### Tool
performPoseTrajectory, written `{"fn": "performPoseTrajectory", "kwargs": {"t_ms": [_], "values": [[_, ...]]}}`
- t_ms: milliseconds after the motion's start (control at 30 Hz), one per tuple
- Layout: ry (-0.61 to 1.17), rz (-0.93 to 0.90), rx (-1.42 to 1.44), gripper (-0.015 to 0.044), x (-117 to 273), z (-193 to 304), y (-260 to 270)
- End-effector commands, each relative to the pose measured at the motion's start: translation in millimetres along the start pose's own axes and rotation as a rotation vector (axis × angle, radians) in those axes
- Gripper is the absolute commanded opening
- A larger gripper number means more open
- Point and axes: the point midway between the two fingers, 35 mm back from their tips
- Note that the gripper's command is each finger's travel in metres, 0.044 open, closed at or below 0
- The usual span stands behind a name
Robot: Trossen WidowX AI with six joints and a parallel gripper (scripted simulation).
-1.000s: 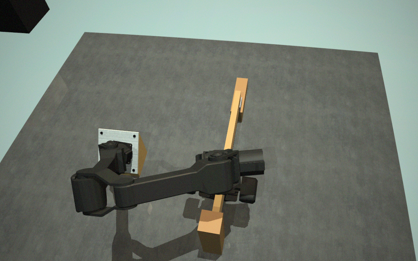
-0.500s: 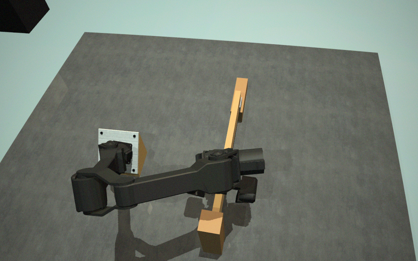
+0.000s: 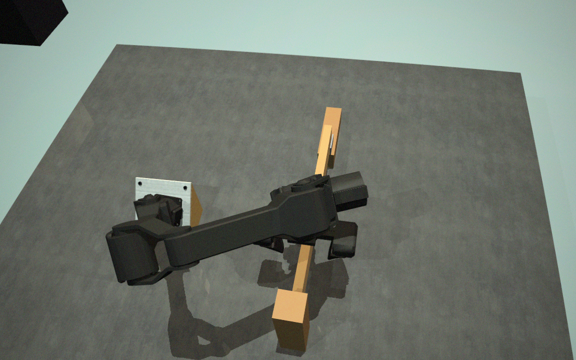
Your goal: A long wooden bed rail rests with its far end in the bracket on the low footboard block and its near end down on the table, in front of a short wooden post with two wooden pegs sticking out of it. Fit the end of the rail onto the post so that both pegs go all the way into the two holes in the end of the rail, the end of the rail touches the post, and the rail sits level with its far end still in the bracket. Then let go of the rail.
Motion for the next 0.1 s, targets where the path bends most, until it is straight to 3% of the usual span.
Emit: {"fn": "performPoseTrajectory", "kwargs": {"t_ms": [0, 67], "values": [[-0.003, -0.007, -0.004, 0.0440, -1.0, -0.8, 0.7], [-0.003, -0.007, -0.004, 0.0440, -1.0, -0.8, 0.7]]}}
Point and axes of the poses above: the point midway between the two fingers, 35 mm back from their tips, its own x axis back along the fingers, its own y axis across the jaws, z = x × y, and after that the axes turned 2 degrees about -x, right-handed
